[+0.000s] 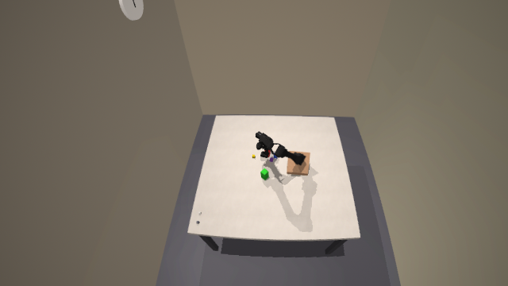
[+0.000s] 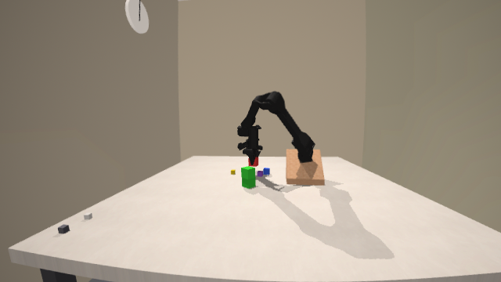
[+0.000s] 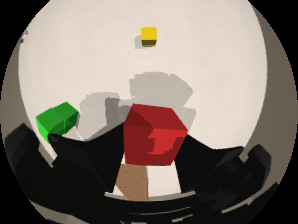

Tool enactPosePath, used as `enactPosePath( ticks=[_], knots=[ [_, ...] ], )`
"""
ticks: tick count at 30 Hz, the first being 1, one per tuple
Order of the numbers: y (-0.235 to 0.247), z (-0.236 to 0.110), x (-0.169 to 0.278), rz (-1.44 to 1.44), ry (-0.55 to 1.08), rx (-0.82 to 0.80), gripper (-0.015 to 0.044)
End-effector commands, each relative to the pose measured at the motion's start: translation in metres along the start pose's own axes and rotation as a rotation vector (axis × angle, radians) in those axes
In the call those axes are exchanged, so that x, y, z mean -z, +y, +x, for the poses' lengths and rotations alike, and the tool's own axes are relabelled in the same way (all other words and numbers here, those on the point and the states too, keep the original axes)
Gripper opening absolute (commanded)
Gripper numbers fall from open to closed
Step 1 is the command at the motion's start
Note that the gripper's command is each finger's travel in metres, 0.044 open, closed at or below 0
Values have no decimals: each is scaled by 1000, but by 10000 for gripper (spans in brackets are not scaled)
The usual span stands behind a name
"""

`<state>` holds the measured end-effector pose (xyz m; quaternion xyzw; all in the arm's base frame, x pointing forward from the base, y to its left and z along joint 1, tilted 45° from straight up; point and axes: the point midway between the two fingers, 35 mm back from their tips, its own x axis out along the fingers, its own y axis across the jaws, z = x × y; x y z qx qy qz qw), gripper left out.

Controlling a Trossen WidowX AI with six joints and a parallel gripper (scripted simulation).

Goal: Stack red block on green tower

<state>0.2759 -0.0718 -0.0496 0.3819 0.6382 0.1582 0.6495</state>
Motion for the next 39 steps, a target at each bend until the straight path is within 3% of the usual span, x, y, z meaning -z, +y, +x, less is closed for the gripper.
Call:
enactPosePath(
  ticks=[1,10,20,39],
  knots=[
    [0,-22,-1,-8,-3,6,0],
    [0,-63,-1,-8,-3,8,0],
    [1,-64,-1,-8,-3,8,0],
    [120,-65,8,-3,-9,23,0]
  ],
)
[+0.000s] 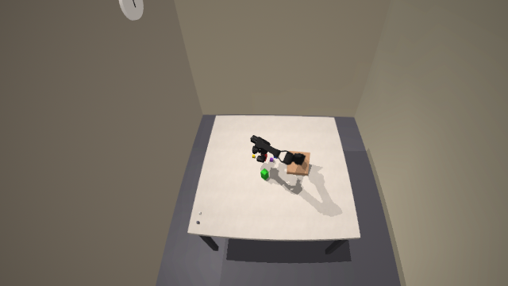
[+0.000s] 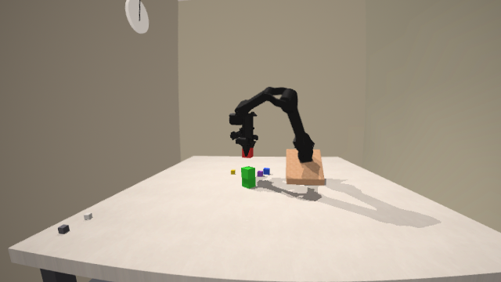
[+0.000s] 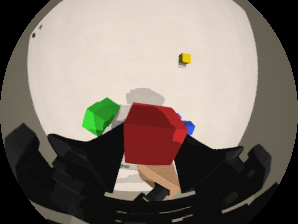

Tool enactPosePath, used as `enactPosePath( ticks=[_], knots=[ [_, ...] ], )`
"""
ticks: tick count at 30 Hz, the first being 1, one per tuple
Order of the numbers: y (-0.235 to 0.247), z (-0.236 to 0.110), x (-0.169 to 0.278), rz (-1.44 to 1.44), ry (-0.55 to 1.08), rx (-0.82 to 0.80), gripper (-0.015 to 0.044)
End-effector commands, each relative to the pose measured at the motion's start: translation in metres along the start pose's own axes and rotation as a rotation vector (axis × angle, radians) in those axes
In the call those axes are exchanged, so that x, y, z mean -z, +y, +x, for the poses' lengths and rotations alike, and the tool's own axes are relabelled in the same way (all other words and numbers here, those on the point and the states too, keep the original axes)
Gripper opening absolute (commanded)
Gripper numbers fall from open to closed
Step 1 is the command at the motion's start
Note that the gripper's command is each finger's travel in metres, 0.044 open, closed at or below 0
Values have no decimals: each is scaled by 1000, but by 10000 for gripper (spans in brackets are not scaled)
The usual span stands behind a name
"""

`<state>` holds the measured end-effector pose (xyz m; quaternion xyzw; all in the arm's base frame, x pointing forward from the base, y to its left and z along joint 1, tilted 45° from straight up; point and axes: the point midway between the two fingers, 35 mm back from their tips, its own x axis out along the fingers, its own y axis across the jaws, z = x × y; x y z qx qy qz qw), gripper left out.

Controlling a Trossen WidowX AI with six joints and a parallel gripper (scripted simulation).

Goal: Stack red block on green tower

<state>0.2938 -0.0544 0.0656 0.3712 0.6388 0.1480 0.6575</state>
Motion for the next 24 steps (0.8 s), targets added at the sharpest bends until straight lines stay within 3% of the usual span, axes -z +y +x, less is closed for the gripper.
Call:
enactPosePath(
  ticks=[1,12,24],
  knots=[
    [29,1,9,3,5,-7,0],
    [96,1,35,0,12,-29,0],
    [99,6,37,0,13,-30,0]
  ],
)
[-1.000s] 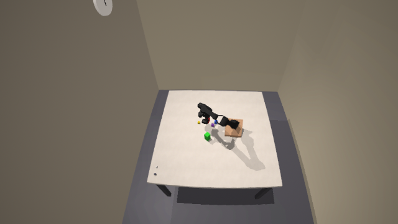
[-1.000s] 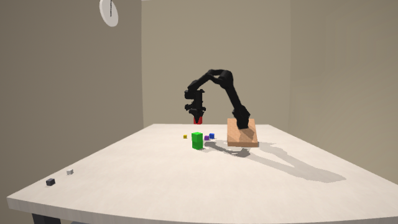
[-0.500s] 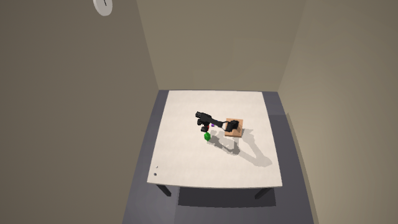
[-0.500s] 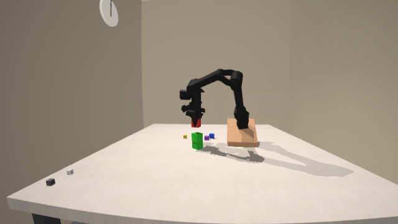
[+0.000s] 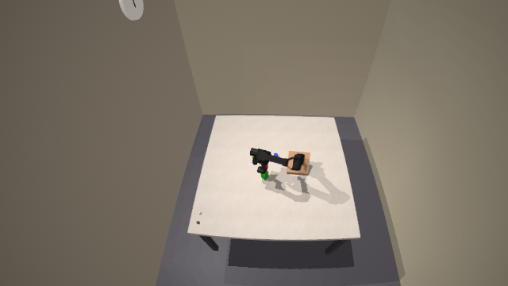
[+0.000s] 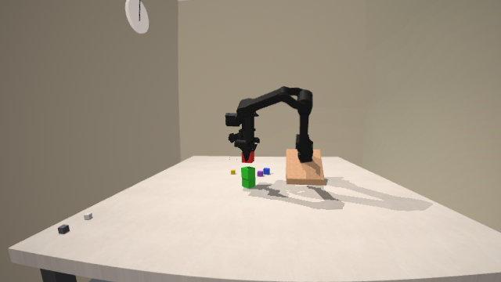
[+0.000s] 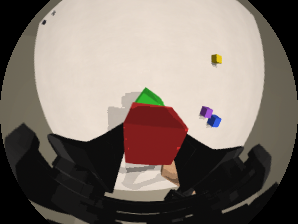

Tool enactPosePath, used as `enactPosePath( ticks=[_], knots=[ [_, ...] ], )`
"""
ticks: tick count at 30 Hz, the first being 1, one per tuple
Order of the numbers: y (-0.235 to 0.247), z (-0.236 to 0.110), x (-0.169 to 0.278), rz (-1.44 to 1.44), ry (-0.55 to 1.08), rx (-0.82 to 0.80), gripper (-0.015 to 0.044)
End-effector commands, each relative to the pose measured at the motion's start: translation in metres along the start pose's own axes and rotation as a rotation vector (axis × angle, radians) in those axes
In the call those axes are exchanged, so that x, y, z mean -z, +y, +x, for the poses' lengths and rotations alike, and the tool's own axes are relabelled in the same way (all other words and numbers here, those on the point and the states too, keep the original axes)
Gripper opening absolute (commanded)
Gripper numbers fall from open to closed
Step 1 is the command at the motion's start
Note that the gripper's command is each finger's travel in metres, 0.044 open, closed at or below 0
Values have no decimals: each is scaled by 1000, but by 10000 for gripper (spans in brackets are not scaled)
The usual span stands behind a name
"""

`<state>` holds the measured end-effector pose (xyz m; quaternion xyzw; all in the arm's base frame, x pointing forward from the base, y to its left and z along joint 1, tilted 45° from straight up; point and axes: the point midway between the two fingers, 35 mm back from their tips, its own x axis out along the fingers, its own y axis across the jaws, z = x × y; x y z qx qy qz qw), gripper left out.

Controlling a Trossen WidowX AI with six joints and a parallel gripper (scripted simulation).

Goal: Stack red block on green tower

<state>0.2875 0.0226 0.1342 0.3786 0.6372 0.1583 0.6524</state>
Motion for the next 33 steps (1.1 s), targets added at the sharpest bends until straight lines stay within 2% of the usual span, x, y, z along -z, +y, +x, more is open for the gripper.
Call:
enactPosePath(
  ticks=[1,6,33],
  knots=[
    [2,8,2,0,3,-4,0],
    [2,26,2,0,3,-6,0],
    [3,28,2,-1,3,-6,0]
  ],
)
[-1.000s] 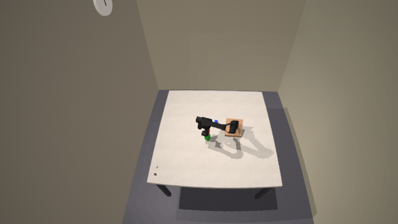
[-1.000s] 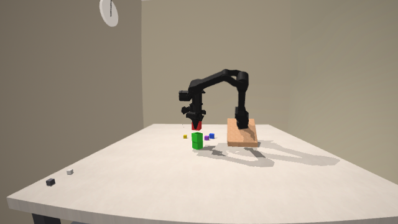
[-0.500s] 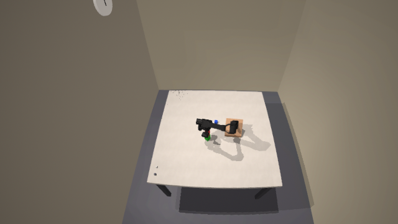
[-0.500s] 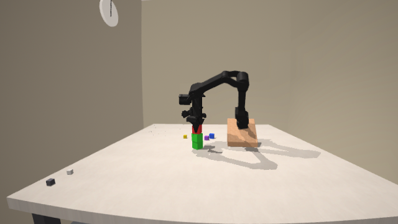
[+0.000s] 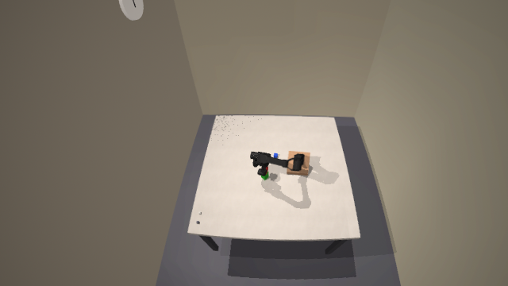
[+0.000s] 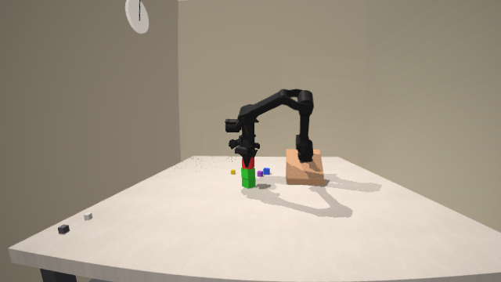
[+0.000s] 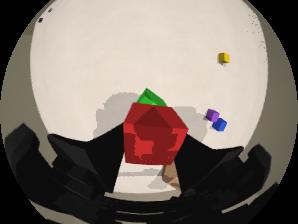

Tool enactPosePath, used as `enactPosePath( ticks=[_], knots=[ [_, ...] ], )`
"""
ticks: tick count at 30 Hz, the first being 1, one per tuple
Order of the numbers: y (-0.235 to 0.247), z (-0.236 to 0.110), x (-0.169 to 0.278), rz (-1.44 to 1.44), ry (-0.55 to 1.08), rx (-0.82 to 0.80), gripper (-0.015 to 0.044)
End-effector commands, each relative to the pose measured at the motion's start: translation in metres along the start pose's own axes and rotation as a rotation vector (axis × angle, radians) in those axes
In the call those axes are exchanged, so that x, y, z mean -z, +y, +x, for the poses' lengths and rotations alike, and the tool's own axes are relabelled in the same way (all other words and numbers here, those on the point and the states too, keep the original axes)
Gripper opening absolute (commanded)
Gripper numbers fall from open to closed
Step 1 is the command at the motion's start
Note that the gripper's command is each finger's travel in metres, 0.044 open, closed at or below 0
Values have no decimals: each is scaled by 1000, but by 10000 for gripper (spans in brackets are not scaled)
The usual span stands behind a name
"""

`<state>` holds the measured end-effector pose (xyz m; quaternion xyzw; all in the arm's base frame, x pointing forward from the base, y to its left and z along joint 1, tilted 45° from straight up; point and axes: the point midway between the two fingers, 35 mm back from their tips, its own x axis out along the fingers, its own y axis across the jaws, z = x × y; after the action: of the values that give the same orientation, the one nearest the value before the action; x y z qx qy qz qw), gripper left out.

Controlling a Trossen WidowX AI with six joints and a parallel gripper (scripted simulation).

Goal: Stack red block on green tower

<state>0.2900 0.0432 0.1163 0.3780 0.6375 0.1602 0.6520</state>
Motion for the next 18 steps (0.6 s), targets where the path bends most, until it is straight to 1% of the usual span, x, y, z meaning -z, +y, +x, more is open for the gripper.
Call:
enactPosePath(
  ticks=[1,7,18],
  knots=[
    [1,0,0,2,0,-4,0],
    [1,-2,0,2,0,-4,0],
    [0,0,0,1,0,0,289]
  ],
)
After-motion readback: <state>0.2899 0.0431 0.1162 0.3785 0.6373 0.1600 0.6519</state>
